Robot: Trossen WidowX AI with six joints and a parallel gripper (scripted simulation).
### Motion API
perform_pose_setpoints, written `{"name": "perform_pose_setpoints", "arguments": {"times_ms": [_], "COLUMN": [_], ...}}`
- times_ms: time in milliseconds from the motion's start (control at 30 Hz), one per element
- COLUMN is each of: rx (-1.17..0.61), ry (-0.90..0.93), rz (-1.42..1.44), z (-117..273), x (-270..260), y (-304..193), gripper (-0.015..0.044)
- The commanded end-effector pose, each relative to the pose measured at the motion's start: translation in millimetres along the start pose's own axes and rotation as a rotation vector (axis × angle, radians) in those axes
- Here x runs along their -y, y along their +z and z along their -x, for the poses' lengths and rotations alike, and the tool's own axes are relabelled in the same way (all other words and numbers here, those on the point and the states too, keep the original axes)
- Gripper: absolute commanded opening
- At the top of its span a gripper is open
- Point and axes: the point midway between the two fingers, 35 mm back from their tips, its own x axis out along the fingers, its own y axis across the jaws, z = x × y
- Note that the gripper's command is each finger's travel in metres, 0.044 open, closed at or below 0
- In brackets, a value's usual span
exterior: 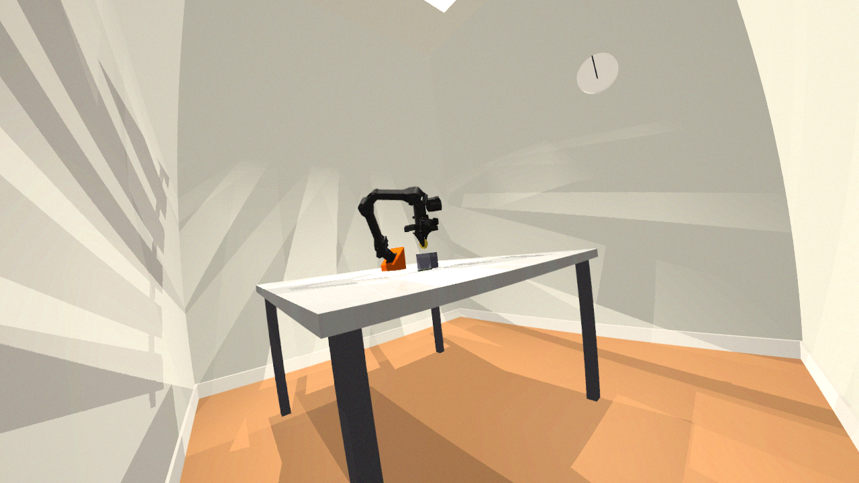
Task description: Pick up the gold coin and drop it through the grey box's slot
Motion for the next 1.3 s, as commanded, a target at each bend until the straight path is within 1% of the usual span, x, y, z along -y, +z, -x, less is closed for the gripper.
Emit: {"name": "perform_pose_setpoints", "arguments": {"times_ms": [0, 733, 1267], "rx": [0.002, -0.001, -0.002], "ry": [0.005, -0.001, -0.004], "rz": [-0.001, -0.003, 0.002], "z": [0.6, -1.4, -1.3], "x": [-12.3, -58.3, -54.3], "y": [-4.8, -34.1, -32.0], "gripper": [0.0, 0.0, 0.0]}}
